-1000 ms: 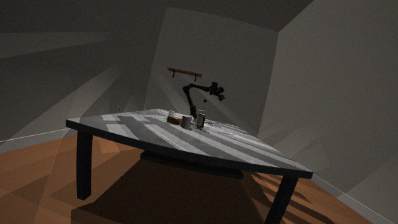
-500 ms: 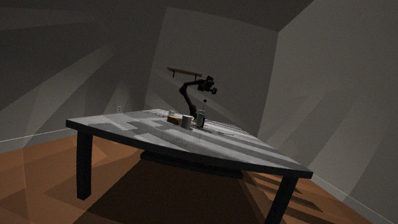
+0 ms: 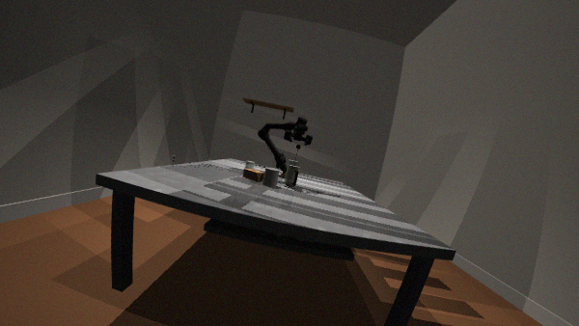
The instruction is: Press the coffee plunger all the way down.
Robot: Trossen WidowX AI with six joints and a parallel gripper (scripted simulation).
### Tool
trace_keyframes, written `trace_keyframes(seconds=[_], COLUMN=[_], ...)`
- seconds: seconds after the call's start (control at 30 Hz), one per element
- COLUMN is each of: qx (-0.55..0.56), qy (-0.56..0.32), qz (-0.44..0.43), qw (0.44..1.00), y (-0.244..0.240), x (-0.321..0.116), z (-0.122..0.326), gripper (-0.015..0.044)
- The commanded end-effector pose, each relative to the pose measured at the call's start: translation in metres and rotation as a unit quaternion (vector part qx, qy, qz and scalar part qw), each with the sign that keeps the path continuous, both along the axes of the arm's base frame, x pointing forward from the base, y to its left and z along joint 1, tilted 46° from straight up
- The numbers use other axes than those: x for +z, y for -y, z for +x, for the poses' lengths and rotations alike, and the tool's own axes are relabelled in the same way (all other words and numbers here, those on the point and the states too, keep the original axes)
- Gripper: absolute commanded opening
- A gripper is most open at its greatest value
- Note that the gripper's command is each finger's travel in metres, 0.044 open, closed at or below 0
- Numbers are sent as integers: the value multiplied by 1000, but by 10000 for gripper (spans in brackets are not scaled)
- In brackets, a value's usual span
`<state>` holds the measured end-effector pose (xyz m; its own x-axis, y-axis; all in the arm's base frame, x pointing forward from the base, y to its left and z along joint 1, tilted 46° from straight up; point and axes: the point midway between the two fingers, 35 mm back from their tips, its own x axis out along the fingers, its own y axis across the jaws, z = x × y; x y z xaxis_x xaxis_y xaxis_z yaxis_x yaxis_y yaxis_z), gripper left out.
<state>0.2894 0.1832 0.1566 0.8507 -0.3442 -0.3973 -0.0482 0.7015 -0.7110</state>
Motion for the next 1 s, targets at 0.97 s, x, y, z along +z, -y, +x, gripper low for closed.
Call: trace_keyframes(seconds=[0.97], qx=[0], qy=[1], qz=[1], qw=[1000], y=[17], x=[-16], z=[33], gripper=[309])
